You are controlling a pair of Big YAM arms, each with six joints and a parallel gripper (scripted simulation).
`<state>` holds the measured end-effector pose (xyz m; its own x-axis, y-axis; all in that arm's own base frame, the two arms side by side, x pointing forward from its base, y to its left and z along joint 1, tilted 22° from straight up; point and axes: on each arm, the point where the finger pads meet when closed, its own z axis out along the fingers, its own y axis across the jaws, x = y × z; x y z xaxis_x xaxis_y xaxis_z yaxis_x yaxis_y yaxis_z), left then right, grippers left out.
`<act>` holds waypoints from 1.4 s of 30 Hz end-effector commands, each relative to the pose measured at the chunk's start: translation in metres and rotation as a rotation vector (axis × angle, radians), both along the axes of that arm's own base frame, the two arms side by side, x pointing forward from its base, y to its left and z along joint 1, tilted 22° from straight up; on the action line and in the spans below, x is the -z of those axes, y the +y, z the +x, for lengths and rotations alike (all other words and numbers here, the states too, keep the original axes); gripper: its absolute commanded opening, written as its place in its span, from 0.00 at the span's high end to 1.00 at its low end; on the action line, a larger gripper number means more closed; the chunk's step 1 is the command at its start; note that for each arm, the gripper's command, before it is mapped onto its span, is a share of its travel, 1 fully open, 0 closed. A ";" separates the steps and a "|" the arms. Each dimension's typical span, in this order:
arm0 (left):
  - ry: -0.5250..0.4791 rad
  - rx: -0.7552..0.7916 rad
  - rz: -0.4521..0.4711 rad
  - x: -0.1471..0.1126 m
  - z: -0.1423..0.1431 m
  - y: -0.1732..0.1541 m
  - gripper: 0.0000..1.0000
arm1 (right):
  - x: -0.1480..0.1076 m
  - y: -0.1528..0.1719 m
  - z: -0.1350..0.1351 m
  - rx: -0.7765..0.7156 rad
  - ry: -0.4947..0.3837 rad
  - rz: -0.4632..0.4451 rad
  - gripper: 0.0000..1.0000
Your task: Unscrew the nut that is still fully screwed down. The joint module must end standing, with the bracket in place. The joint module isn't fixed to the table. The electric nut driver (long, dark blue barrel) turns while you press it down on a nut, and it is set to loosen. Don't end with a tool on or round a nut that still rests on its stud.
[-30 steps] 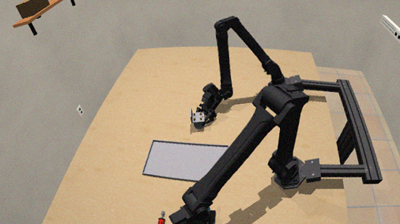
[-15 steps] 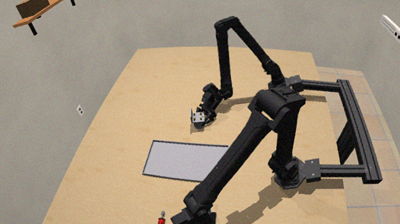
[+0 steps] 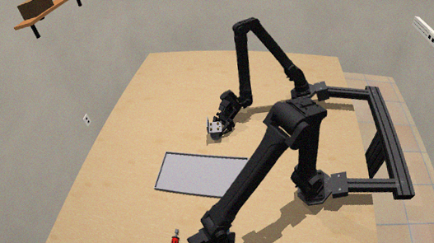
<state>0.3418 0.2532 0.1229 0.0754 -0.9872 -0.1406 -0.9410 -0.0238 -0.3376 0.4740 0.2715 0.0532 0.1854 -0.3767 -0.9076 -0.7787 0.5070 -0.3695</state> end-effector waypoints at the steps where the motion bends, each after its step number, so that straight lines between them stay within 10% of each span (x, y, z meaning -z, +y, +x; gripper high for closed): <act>1: -0.050 -0.006 0.037 -0.022 0.010 0.004 0.58 | -0.006 0.002 0.003 -0.001 -0.013 0.008 0.41; 42: -0.013 -0.003 0.008 0.016 0.013 0.003 0.58 | -0.006 0.002 0.003 -0.001 -0.013 0.008 0.41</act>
<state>0.3489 0.2570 0.1079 0.0767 -0.9864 -0.1451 -0.9387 -0.0223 -0.3440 0.4740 0.2715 0.0532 0.1854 -0.3767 -0.9076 -0.7787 0.5070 -0.3695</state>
